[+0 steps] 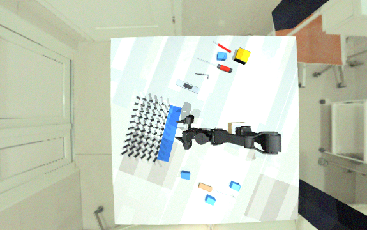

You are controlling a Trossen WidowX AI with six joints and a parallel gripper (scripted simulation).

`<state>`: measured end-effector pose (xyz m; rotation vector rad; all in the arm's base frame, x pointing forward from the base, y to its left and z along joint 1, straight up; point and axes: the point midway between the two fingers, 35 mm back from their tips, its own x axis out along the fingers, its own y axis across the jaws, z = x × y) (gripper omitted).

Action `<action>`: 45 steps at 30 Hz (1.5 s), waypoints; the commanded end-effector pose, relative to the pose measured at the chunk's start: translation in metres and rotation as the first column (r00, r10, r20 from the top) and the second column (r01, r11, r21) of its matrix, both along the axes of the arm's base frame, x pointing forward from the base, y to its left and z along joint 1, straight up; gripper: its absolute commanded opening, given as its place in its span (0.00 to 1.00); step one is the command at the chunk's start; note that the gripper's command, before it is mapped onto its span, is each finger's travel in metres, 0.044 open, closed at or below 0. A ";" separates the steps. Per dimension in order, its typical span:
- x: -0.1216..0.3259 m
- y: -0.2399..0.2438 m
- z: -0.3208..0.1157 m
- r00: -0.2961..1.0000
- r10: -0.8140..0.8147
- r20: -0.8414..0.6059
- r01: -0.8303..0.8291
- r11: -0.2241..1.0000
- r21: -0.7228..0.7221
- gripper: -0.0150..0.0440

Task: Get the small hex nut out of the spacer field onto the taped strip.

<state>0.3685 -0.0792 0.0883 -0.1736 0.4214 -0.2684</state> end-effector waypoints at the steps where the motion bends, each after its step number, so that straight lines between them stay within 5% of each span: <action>1: 0.000 0.000 0.001 1.000 0.005 0.002 -0.005 1.000 -0.002 1.00; 8: 0.007 0.012 -0.002 0.998 0.055 -0.037 -0.056 0.998 -0.032 1.00; 13: 0.031 0.082 -0.017 0.910 0.320 -0.264 -0.371 0.913 -0.171 1.00; 20: 0.035 0.186 -0.030 0.598 0.585 -0.547 -0.788 0.552 -0.271 1.00; 26: 0.016 0.264 -0.037 0.278 0.641 -0.715 -0.958 0.133 -0.254 1.00; 33: -0.034 0.350 -0.043 -0.089 0.531 -0.843 -0.916 -0.375 -0.140 1.00; 38: -0.086 0.402 -0.044 -0.317 0.304 -0.898 -0.674 -0.738 -0.012 1.00; 45: -0.099 0.412 -0.044 -0.353 0.241 -0.904 -0.596 -0.803 0.019 1.00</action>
